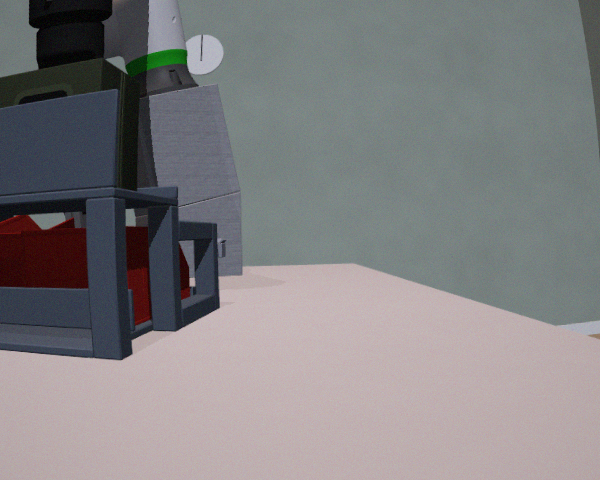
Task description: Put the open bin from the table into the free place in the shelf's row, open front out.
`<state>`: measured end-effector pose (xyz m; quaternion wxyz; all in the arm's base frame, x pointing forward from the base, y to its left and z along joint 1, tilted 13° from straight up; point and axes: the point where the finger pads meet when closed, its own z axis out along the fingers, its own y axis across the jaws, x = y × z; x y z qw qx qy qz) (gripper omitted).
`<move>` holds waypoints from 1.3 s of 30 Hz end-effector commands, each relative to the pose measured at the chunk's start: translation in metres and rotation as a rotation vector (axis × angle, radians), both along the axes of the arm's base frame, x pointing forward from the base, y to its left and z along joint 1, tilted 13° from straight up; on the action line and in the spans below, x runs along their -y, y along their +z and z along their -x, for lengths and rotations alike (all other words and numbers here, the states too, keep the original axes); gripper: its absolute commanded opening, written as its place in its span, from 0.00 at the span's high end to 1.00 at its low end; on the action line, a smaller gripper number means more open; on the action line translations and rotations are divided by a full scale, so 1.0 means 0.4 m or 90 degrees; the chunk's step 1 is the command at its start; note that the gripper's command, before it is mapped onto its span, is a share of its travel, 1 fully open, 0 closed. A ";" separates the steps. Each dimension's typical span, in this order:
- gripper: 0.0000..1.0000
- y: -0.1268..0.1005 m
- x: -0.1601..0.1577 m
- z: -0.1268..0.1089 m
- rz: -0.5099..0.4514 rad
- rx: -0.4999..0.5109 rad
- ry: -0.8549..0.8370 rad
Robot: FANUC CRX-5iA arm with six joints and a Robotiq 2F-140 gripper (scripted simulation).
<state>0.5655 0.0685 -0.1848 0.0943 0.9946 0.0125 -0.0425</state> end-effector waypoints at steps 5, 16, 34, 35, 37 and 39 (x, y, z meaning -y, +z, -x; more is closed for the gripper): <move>1.00 0.000 0.000 -0.004 0.000 0.002 0.000; 1.00 0.000 -0.001 -0.014 0.000 0.008 0.001; 1.00 0.000 -0.001 -0.037 -0.001 0.021 0.004; 1.00 0.000 -0.001 -0.038 -0.001 0.021 0.004; 1.00 0.000 -0.001 -0.040 -0.001 0.022 0.004; 1.00 0.000 -0.001 -0.042 -0.001 0.023 0.004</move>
